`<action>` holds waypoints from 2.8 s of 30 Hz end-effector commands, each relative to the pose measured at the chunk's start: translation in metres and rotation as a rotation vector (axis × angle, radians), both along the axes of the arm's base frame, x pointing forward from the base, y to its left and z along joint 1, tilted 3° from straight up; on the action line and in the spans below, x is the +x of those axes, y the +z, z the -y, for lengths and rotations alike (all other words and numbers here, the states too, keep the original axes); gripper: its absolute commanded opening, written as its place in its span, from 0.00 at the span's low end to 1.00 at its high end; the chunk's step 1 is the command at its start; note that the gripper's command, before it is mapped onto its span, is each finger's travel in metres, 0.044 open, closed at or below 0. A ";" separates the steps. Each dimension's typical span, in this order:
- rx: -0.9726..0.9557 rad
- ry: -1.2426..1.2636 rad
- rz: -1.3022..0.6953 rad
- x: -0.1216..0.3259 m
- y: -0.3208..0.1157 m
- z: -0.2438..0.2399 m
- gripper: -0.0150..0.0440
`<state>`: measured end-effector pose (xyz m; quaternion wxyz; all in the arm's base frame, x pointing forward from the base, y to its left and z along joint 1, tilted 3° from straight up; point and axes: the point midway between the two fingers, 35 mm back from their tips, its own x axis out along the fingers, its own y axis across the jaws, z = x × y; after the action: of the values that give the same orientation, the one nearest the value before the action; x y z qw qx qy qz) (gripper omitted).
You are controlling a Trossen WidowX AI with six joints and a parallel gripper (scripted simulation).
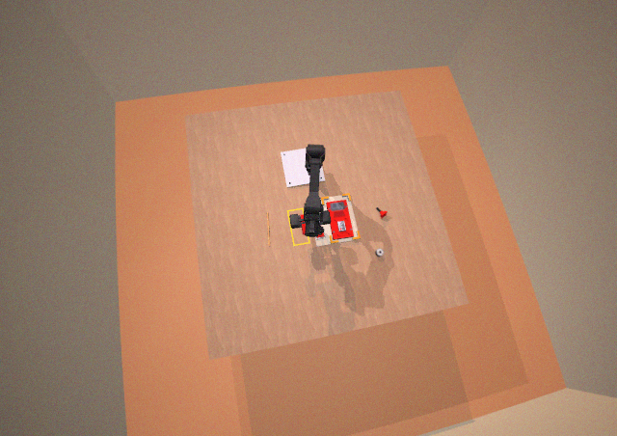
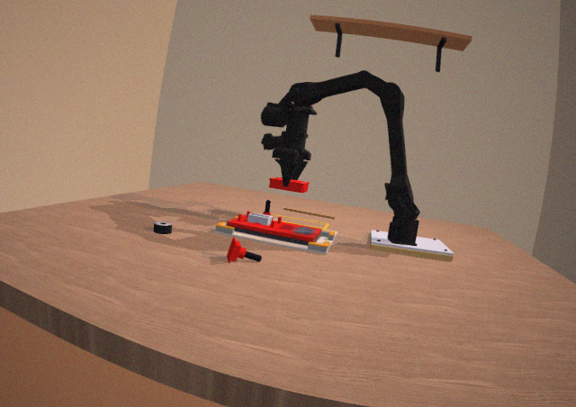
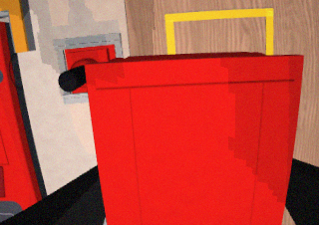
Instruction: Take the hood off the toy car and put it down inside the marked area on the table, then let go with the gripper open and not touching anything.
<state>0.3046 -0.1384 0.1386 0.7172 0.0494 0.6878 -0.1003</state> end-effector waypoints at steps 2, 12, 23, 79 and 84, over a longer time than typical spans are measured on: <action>-0.003 0.008 0.001 -0.015 0.005 0.019 0.25; -0.002 0.012 -0.003 -0.029 0.005 0.036 0.25; -0.002 0.012 -0.003 -0.028 -0.003 0.037 0.25; -0.002 0.012 -0.003 -0.026 -0.051 0.041 0.25; -0.002 0.012 -0.003 -0.026 -0.056 0.041 0.25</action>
<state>0.2790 -0.1802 0.0868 0.7168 0.0443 0.6887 -0.0997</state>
